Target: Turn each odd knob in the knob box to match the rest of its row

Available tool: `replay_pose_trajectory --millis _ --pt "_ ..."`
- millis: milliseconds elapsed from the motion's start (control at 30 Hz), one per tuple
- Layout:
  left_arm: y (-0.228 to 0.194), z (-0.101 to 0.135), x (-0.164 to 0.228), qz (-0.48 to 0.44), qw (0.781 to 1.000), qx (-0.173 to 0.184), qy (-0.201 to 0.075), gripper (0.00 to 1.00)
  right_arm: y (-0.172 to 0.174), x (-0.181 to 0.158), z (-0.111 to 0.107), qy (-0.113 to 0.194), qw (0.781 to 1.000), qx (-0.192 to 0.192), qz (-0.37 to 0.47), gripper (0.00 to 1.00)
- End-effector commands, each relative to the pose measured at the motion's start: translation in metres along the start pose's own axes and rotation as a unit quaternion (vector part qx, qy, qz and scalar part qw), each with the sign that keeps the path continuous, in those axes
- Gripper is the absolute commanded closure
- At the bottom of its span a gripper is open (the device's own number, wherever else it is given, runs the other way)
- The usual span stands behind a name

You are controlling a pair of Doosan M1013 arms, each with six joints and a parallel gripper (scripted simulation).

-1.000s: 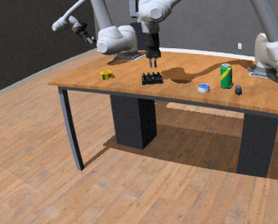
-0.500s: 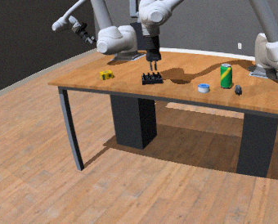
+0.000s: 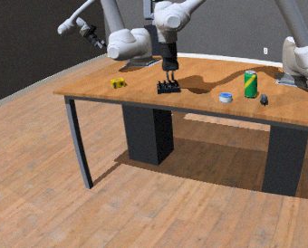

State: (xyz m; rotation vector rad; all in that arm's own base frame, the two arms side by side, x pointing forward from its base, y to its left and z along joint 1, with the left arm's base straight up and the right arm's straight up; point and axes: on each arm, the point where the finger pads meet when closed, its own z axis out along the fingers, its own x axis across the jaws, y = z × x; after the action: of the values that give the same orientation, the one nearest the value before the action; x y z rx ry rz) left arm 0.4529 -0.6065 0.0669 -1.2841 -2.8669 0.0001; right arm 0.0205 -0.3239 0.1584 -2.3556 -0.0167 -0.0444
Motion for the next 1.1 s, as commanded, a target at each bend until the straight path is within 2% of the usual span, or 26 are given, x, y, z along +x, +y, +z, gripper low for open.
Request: replay_pose_trajectory --millis 0,1067 --pt "0.0000 0.0013 -0.0005 0.000 1.000 0.000 -0.001 0.54 -0.0001 0.0001 -0.0004 0.000 1.000 0.000 0.000 0.00" --pt "-0.0001 0.0051 -0.0005 0.000 1.000 0.000 -0.001 0.54 -0.0001 0.0001 -0.0004 0.000 1.000 0.000 0.000 0.00"
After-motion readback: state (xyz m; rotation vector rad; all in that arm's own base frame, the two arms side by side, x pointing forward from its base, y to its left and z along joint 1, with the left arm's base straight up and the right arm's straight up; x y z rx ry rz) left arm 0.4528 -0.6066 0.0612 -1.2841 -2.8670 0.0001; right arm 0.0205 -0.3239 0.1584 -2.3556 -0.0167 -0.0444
